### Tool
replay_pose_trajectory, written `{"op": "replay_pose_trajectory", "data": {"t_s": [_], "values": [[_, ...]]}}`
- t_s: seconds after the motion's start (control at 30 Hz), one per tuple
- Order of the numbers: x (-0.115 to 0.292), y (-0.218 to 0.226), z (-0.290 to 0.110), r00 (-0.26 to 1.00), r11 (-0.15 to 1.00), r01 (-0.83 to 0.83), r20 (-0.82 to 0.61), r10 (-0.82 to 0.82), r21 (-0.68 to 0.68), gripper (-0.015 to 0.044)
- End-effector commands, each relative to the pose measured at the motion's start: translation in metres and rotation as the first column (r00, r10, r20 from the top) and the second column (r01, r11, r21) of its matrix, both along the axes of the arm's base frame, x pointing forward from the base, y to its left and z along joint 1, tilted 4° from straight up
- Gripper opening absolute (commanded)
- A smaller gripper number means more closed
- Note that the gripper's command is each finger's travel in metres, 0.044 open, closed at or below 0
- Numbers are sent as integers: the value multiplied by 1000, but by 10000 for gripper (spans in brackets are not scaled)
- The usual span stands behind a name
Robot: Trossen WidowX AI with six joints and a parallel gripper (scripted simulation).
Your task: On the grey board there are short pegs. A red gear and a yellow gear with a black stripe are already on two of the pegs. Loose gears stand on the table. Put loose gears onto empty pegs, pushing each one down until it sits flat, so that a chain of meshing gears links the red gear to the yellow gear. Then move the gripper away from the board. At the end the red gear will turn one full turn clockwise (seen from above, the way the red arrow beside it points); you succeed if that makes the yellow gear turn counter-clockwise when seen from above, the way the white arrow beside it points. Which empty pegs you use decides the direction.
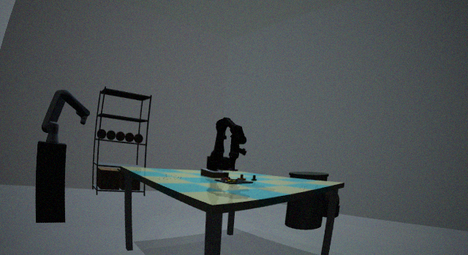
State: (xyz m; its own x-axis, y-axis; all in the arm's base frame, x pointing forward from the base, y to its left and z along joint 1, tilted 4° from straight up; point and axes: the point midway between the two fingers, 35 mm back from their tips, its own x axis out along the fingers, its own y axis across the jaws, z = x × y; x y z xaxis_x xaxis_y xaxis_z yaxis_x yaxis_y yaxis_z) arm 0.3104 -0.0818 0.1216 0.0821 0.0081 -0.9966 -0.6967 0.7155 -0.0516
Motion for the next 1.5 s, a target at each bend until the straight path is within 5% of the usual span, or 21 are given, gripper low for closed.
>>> {"op": "replay_pose_trajectory", "data": {"t_s": [0.0,1.47], "values": [[-5,-9,-2,1000,1000,-3,10,3,-1,0],[-43,-55,-28,1000,1000,-4,10,4,-4,0]]}}
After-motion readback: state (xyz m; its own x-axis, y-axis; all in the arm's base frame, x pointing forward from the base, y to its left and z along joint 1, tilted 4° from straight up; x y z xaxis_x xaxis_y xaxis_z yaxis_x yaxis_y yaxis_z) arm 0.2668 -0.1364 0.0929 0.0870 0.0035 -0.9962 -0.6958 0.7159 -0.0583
